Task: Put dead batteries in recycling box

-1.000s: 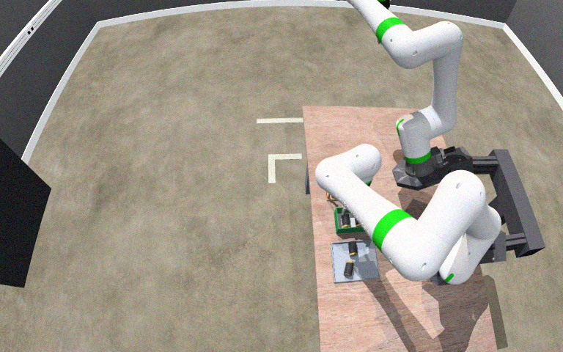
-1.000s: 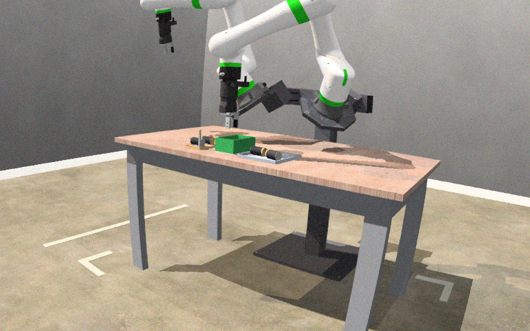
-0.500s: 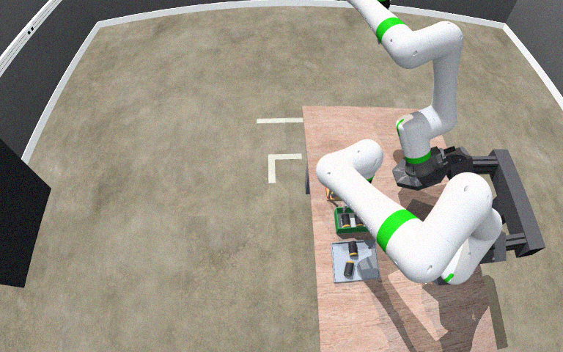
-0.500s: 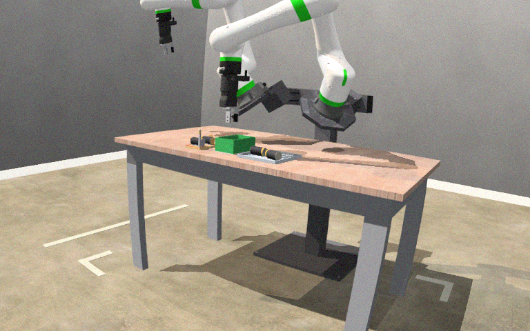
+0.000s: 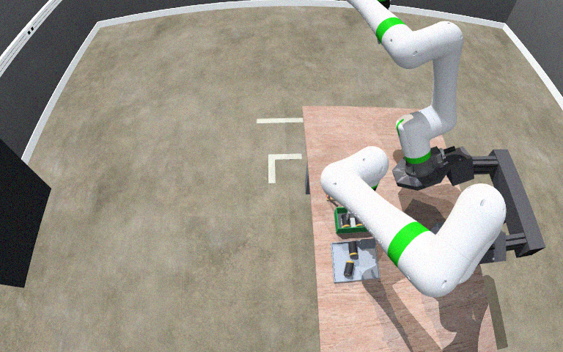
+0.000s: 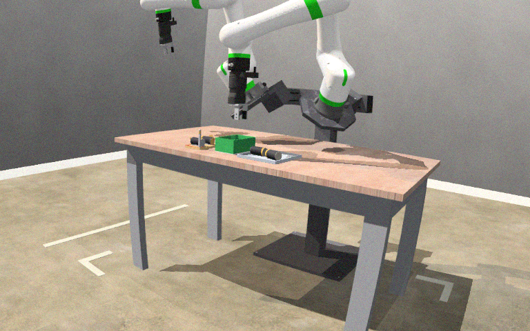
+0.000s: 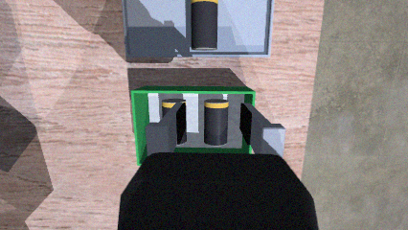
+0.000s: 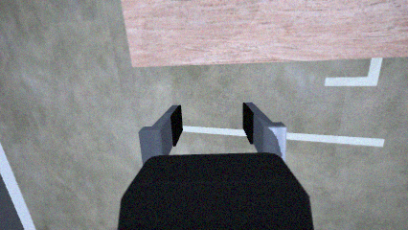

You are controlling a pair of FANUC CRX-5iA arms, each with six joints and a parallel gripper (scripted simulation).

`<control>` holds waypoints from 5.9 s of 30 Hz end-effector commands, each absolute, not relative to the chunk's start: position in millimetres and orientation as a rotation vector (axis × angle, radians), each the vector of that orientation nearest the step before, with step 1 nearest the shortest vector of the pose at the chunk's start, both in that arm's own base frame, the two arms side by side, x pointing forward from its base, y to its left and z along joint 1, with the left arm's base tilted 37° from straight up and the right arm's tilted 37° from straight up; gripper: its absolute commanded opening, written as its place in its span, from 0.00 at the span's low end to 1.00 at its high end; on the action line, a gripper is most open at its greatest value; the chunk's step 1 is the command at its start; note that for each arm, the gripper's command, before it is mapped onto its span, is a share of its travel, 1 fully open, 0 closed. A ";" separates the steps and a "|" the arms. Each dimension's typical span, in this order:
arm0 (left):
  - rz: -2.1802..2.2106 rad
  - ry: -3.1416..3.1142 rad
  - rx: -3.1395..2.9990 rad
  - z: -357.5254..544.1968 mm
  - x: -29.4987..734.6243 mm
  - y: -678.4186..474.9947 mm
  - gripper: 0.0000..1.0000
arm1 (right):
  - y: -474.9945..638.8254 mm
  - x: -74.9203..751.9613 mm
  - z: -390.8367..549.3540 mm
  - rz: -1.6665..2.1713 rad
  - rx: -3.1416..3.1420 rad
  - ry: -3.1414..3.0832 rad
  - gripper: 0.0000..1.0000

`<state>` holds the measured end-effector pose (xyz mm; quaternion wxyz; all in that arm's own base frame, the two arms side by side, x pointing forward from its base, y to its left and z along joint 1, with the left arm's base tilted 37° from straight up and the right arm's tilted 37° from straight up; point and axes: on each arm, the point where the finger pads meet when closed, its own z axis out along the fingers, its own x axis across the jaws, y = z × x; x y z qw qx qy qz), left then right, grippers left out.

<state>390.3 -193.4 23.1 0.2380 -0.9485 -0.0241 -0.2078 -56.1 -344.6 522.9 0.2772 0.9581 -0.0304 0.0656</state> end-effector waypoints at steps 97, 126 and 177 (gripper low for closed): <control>-0.572 -0.065 -2.602 -32.1 411.3 -60.4 0.90 | -344.3 -56.7 523.8 0.176 2.570 -0.083 1.00; -0.572 -0.065 -2.602 -39.7 415.0 -56.1 0.57 | -344.3 -56.7 523.8 0.176 2.570 -0.083 1.00; -0.572 -0.064 -2.603 56.1 369.0 -110.9 0.57 | -344.3 -56.7 523.8 0.176 2.570 -0.083 1.00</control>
